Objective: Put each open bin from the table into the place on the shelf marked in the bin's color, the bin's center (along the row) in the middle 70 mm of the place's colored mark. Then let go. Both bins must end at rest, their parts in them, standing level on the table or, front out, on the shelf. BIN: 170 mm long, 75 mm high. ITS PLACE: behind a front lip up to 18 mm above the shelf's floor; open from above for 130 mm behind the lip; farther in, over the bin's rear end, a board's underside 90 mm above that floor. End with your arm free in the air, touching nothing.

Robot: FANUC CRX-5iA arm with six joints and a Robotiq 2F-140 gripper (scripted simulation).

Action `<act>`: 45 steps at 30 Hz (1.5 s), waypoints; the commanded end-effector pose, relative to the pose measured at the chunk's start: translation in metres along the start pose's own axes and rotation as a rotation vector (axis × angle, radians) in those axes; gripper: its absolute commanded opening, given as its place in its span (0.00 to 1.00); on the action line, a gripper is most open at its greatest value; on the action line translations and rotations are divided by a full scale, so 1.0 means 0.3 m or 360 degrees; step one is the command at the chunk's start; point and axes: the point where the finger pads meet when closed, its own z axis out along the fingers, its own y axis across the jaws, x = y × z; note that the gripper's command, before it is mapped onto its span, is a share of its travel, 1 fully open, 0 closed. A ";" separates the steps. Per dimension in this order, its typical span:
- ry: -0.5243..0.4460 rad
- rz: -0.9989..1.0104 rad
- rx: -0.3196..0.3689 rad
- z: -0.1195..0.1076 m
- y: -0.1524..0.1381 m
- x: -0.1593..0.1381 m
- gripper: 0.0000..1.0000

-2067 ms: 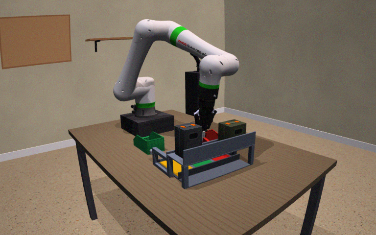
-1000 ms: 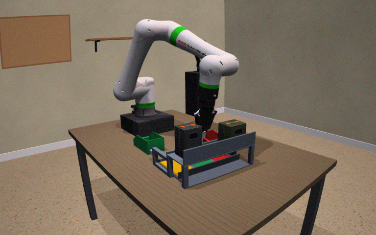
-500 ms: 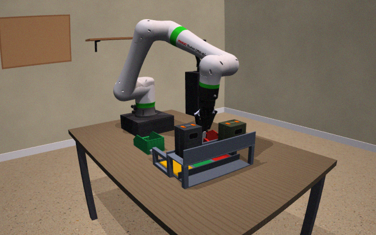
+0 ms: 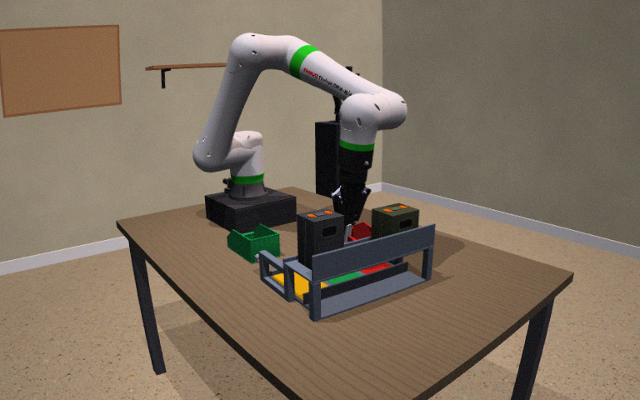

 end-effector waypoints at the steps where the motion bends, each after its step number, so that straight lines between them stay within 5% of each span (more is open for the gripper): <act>1: 0.0009 0.0000 0.0000 -0.001 0.000 0.009 0.00; 45: 0.0035 0.0000 0.0000 -0.003 0.000 0.036 0.00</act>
